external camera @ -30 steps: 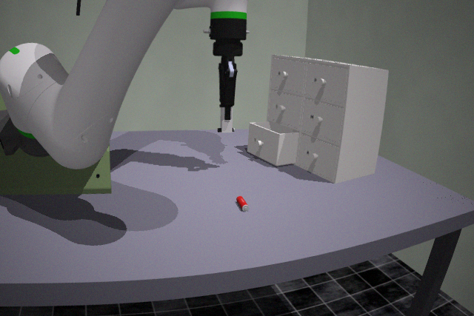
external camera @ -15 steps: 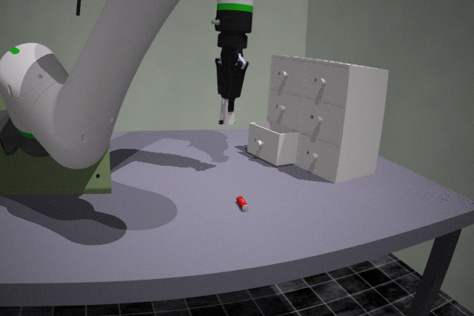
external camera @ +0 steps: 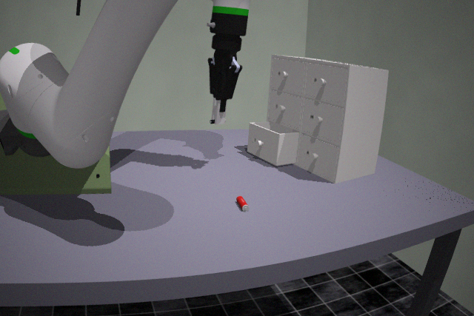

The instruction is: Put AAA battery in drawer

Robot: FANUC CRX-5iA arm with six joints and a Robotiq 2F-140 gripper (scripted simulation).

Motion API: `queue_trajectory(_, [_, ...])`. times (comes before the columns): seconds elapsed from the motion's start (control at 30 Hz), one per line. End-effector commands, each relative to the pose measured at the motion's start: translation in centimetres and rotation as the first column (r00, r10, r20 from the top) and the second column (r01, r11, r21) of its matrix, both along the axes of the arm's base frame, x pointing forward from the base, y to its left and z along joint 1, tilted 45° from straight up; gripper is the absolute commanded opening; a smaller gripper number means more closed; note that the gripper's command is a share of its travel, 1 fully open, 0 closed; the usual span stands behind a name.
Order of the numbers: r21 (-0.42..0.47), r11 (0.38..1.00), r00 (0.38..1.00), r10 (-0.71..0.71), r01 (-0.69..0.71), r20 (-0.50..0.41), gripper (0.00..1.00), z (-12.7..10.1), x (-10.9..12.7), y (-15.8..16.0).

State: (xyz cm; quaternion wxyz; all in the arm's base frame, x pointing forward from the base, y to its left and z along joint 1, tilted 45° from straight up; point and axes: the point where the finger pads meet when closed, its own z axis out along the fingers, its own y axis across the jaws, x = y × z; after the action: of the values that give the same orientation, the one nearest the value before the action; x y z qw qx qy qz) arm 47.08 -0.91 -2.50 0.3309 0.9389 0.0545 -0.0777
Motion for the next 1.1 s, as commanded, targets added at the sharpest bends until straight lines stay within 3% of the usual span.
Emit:
queue_trajectory(0.0, [0.134, 0.99, 0.998, 0.056, -0.051, -0.037, 0.03, -3.6, -1.3, 2.4])
queue_trajectory(0.1, [0.266, 0.959, 0.992, 0.115, -0.098, -0.047, 0.03, -6.7, -2.5, 5.1])
queue_trajectory(0.13, [0.266, 0.959, 0.992, 0.115, -0.098, -0.047, 0.03, -6.7, -2.5, 5.1])
queue_trajectory(0.17, [0.338, 0.933, 0.988, 0.148, -0.126, -0.042, 0.03, -8.3, -3.2, 6.7])
queue_trajectory(0.2, [0.338, 0.933, 0.988, 0.148, -0.126, -0.042, 0.03, -8.3, -3.2, 6.7])
queue_trajectory(0.23, [0.41, 0.898, 0.983, 0.183, -0.156, -0.027, 0.03, -9.8, -3.7, 8.5])
queue_trajectory(0.3, [0.41, 0.898, 0.983, 0.183, -0.156, -0.027, 0.03, -9.8, -3.7, 8.5])
queue_trajectory(0.33, [0.481, 0.856, 0.976, 0.216, -0.189, 0.0, 0.03, -11.2, -4.3, 10.4])
queue_trajectory(0.37, [0.481, 0.856, 0.976, 0.216, -0.189, 0.0, 0.03, -11.2, -4.3, 10.4])
queue_trajectory(0.4, [0.545, 0.807, 0.969, 0.246, -0.226, 0.038, 0.03, -12.3, -4.6, 12.4])
queue_trajectory(0.5, [0.6, 0.754, 0.959, 0.27, -0.268, 0.089, 0.03, -13.3, -4.8, 14.3])
queue_trajectory(0.53, [0.643, 0.698, 0.946, 0.288, -0.315, 0.15, 0.03, -14.0, -4.8, 16.1])
queue_trajectory(0.57, [0.643, 0.698, 0.946, 0.288, -0.315, 0.15, 0.03, -14.0, -4.8, 16.1])
queue_trajectory(0.6, [0.672, 0.644, 0.929, 0.299, -0.366, 0.219, 0.03, -14.4, -4.6, 17.7])
queue_trajectory(0.7, [0.684, 0.595, 0.907, 0.302, -0.421, 0.295, 0.03, -14.5, -4.2, 19.0])
queue_trajectory(0.73, [0.68, 0.558, 0.88, 0.299, -0.476, 0.37, 0.03, -14.4, -3.6, 19.9])
queue_trajectory(0.8, [0.638, 0.552, 0.841, 0.292, -0.537, 0.456, 0.03, -13.3, -2.0, 20.4])
queue_trajectory(0.87, [0.638, 0.552, 0.841, 0.292, -0.537, 0.456, 0.03, -13.3, -2.0, 20.4])
queue_trajectory(0.9, [0.593, 0.524, 0.782, 0.283, -0.612, 0.556, 0.03, -12.6, -1.1, 19.9])
queue_trajectory(1.0, [0.496, 0.562, 0.72, 0.292, -0.662, 0.63, 0.03, -9.4, 1.0, 16.0])
queue_trajectory(1.07, [0.463, 0.552, 0.68, 0.289, -0.694, 0.674, 0.03, -9.4, 1.0, 16.0])
